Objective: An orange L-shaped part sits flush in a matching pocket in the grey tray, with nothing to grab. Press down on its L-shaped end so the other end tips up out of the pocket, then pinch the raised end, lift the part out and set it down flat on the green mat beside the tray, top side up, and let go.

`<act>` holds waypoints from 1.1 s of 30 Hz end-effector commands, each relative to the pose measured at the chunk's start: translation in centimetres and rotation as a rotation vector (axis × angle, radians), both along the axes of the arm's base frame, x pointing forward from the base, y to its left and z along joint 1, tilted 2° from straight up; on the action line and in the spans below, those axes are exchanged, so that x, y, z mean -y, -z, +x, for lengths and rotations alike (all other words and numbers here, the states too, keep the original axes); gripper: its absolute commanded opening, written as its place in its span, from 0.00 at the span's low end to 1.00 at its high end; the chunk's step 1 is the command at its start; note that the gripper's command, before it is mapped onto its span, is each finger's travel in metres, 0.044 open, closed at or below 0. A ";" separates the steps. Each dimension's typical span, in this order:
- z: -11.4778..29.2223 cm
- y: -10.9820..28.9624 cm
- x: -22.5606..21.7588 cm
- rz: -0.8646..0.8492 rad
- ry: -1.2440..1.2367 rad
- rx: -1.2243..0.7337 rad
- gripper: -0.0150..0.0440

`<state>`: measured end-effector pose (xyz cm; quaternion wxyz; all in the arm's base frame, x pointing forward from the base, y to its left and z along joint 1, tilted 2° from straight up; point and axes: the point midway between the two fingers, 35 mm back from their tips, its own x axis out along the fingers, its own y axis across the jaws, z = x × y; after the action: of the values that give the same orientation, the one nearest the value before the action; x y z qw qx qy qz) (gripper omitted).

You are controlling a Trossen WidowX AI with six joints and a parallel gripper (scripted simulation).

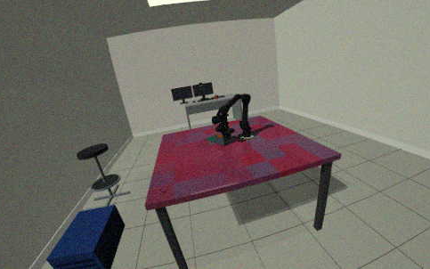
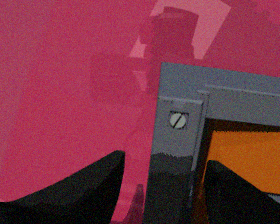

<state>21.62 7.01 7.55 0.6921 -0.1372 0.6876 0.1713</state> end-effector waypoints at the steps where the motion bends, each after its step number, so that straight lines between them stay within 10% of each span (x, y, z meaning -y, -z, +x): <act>1: 0.0 0.9 0.3 -0.012 0.010 -0.004 0.56; 33: -0.6 0.7 -0.8 -0.011 0.010 -0.004 0.56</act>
<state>21.03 7.68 6.36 0.6884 -0.1366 0.6918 0.1698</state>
